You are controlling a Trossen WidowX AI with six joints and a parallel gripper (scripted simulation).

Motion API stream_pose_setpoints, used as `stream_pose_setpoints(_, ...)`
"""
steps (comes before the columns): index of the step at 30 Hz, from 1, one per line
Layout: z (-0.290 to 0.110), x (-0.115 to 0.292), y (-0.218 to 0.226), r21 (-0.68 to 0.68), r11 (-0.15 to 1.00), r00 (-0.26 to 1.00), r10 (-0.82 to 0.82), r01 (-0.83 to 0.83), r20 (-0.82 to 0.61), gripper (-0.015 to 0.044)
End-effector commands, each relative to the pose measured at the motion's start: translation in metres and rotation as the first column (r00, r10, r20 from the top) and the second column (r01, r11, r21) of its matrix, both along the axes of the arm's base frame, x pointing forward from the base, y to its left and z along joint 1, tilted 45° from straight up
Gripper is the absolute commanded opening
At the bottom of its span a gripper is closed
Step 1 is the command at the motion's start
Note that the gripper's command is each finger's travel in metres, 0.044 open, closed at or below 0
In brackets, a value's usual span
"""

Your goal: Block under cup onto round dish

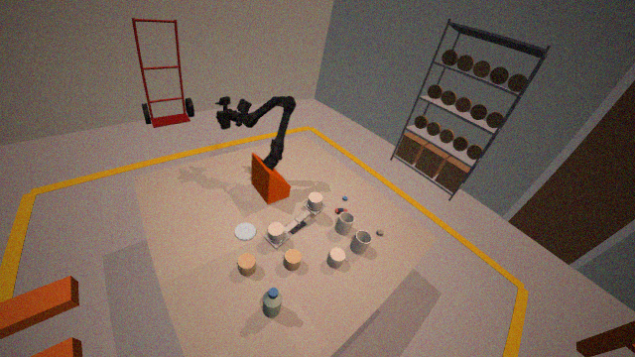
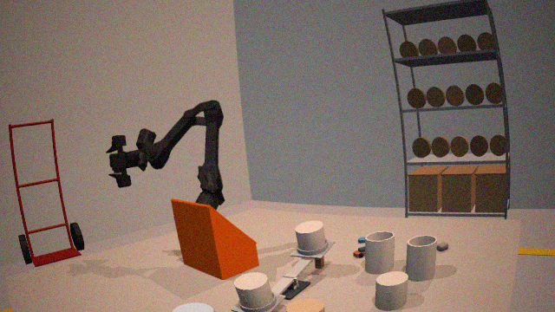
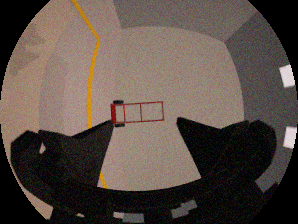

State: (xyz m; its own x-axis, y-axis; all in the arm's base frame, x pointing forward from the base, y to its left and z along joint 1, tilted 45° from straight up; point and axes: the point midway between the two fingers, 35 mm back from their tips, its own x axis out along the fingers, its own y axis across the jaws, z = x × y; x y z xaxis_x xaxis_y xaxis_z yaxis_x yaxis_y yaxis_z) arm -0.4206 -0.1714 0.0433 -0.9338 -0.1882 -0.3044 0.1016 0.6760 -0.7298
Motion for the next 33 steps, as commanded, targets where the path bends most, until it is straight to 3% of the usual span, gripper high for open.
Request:
stream_pose_setpoints(1, 0.0, 0.001, -0.001, -0.001, 1.0, 1.0, 0.005, -0.005, 0.003, 0.0426)
stream_pose_setpoints(17, -0.042, 0.098, -0.109, -0.128, 0.927, 0.872, 0.374, -0.351, 0.317, 0.044)
stream_pose_setpoints(33, -0.073, 0.243, -0.164, -0.291, 0.787, 0.502, 0.583, -0.544, 0.639, 0.044)
